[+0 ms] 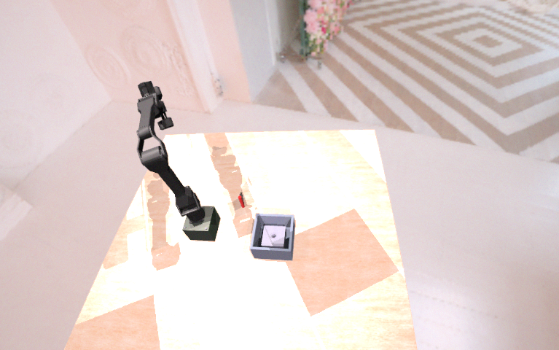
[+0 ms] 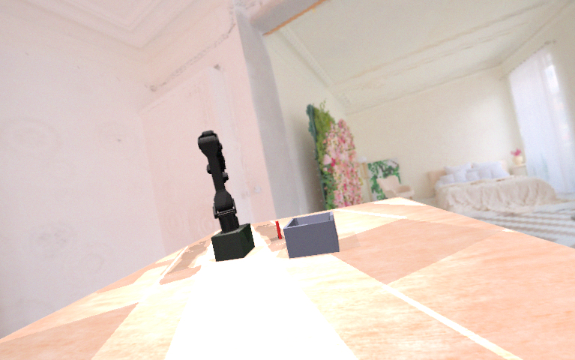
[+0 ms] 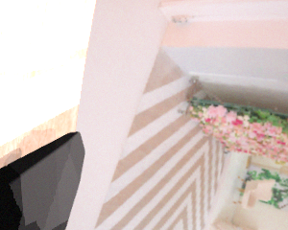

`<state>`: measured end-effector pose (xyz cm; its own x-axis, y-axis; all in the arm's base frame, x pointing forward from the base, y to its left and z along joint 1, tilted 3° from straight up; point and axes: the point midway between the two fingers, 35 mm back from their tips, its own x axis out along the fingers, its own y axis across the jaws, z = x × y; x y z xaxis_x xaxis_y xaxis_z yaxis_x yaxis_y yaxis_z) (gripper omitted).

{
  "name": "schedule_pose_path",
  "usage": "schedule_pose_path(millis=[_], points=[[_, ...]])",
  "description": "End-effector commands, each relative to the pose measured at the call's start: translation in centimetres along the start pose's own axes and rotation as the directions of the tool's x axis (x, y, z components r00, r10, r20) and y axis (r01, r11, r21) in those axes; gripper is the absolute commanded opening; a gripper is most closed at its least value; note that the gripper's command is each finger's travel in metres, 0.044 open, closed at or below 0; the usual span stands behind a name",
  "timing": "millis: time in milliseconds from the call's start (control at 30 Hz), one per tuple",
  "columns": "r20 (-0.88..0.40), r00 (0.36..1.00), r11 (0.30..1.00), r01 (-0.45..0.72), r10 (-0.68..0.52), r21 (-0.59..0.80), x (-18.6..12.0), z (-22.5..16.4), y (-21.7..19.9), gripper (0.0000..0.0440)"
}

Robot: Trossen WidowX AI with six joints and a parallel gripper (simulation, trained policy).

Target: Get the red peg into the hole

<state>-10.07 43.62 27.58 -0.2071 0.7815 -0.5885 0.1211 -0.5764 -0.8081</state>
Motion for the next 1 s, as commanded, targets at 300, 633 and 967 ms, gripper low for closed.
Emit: schedule_pose_path(millis=[300, 633, 967], points=[[-0.144, 0.985, 0.927, -0.036, 0.096, 0.374, -1.3, -7.2, 3.2, 0.044], [-0.242, 0.956, 0.762, 0.03, 0.167, 0.647, -3.2, -12.4, 5.6, 0.044], [-0.321, 0.916, 0.524, 0.157, 0.239, 0.837, -5.6, -16.8, 8.2, 0.044]])
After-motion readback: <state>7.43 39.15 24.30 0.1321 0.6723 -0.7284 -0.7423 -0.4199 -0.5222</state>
